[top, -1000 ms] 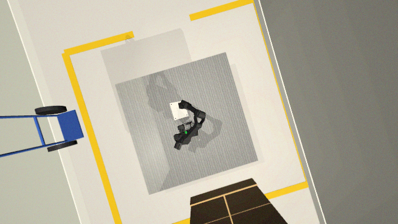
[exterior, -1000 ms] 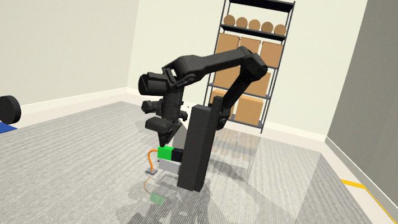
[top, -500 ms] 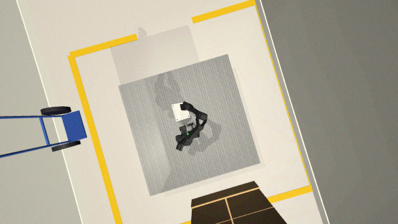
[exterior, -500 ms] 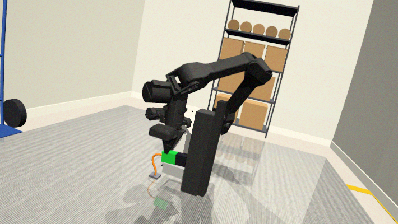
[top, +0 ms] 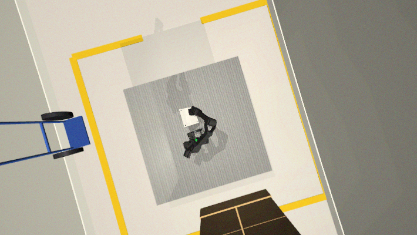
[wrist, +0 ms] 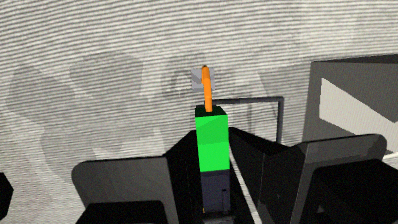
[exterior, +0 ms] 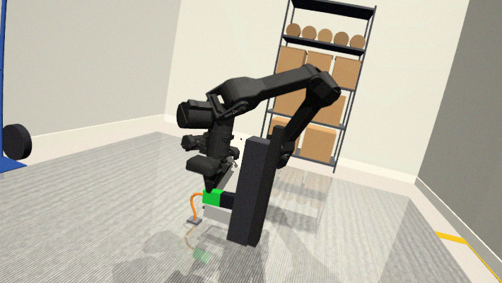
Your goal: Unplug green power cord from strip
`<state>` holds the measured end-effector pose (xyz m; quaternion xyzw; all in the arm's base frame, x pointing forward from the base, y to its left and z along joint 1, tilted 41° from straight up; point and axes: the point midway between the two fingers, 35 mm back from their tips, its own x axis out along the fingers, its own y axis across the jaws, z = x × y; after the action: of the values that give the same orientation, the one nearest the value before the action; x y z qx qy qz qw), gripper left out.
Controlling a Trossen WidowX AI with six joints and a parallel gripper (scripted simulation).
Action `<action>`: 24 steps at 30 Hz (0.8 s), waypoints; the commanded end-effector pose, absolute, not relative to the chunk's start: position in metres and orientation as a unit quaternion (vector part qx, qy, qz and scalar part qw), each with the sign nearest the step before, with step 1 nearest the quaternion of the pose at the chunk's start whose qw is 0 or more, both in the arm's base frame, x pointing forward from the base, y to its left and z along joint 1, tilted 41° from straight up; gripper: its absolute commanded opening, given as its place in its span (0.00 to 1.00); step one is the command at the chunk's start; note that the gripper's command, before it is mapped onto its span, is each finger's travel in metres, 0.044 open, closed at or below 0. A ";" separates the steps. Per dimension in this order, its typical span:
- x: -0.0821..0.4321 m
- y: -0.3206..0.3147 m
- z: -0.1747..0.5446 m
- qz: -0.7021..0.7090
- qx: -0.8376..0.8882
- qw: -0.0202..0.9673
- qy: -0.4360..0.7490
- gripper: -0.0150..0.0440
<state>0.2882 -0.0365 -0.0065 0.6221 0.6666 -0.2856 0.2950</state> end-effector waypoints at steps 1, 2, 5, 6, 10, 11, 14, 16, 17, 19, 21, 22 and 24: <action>0.290 -0.048 -0.014 -0.293 0.621 0.301 0.662 0.25; 0.290 -0.049 -0.015 -0.293 0.621 0.301 0.662 0.25; 0.290 -0.053 -0.019 -0.293 0.621 0.301 0.662 0.25; 0.291 -0.055 -0.020 -0.293 0.621 0.301 0.662 0.25; 0.291 -0.060 -0.023 -0.294 0.621 0.301 0.662 0.25; 0.291 -0.061 -0.024 -0.294 0.621 0.301 0.662 0.25; 0.291 -0.065 -0.027 -0.294 0.621 0.301 0.661 0.25; 0.291 -0.068 -0.029 -0.294 0.621 0.301 0.661 0.25; 0.291 -0.069 -0.030 -0.294 0.621 0.301 0.661 0.25; 0.291 -0.072 -0.032 -0.294 0.621 0.301 0.661 0.25; 0.291 -0.075 -0.033 -0.294 0.621 0.301 0.661 0.25; 0.291 -0.076 -0.034 -0.294 0.621 0.301 0.661 0.25; 0.292 -0.070 -0.031 -0.294 0.621 0.300 0.662 0.34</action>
<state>0.2894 -0.0698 -0.0324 0.6224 0.6633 -0.2918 0.2960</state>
